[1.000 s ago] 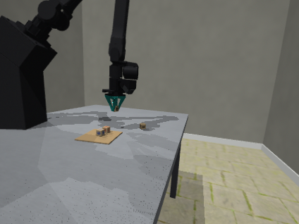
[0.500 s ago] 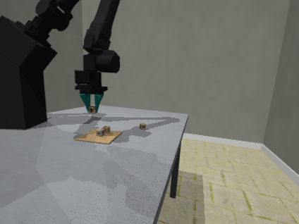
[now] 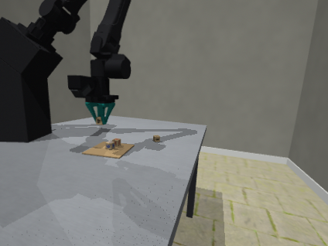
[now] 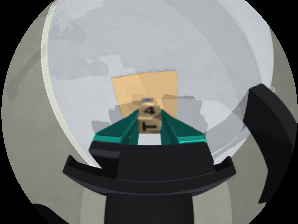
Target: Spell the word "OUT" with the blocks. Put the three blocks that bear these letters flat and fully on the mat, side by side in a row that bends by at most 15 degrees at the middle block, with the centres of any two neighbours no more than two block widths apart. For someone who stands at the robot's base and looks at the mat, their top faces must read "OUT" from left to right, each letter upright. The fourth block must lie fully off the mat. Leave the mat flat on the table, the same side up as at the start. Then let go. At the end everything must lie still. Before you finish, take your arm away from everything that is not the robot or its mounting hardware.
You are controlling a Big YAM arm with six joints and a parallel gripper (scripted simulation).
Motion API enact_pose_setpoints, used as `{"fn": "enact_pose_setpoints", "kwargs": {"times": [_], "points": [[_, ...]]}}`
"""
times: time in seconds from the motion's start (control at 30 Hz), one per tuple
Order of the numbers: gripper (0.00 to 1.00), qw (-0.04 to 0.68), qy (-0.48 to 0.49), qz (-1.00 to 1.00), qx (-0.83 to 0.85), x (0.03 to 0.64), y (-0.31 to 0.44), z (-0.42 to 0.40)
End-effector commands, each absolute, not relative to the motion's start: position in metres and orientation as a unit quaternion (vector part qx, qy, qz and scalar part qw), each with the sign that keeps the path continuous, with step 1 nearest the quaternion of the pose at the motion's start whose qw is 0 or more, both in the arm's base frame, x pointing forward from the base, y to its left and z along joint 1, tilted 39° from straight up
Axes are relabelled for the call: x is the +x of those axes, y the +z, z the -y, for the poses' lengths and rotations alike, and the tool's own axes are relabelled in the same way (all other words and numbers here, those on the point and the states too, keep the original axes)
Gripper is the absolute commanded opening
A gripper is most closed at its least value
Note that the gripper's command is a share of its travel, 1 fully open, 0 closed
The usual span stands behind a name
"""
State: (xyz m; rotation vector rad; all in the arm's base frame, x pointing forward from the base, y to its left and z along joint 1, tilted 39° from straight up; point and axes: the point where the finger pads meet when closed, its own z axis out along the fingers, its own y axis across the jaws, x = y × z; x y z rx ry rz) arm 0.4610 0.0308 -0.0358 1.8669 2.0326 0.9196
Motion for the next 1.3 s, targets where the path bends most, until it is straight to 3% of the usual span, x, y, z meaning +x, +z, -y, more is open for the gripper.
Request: {"fn": "enact_pose_setpoints", "kwargs": {"times": [0.0, 0.97, 1.27], "points": [[0.20, 0.115, 0.319, -0.684, 0.646, 0.466, -0.038, -0.036], [0.20, 0.121, 0.327, -0.682, 0.643, 0.522, -0.098, -0.063], [0.20, 0.113, 0.318, -0.684, 0.647, 0.514, -0.110, -0.064]]}}
